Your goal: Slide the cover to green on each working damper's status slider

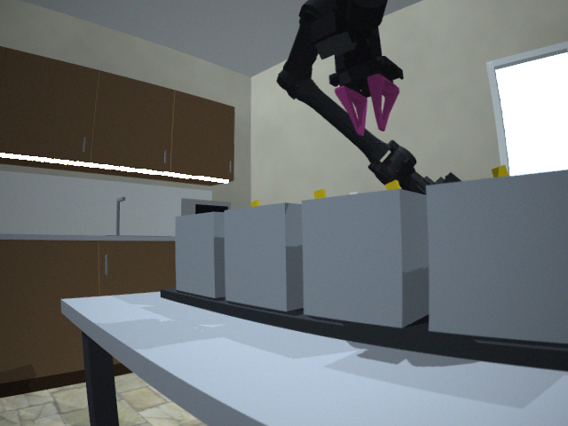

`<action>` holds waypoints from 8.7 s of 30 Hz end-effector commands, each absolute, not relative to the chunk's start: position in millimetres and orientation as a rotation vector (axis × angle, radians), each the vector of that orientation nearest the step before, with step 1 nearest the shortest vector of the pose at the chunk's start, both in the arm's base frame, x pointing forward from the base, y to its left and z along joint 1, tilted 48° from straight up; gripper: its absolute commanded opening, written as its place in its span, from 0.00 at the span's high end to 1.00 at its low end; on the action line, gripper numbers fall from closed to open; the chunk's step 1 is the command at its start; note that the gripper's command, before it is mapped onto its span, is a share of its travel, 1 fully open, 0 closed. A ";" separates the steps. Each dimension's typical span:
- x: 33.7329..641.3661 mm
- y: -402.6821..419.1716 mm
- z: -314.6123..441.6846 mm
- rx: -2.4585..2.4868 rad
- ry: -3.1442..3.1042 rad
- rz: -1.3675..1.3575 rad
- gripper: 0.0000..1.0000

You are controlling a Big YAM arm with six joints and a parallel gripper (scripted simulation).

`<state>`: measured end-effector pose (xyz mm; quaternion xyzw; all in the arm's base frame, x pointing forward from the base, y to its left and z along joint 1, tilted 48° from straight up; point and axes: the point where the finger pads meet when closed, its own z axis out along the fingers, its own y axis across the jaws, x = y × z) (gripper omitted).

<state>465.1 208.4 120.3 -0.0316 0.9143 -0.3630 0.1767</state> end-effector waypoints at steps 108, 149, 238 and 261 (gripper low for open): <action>377.6 286.6 -28.5 -0.129 2.684 -0.716 0.64; 382.9 252.8 -72.5 -0.136 2.693 -0.760 0.64; 396.0 241.0 -93.5 -0.132 2.693 -0.749 0.83; 396.0 241.0 -93.5 -0.132 2.693 -0.749 0.83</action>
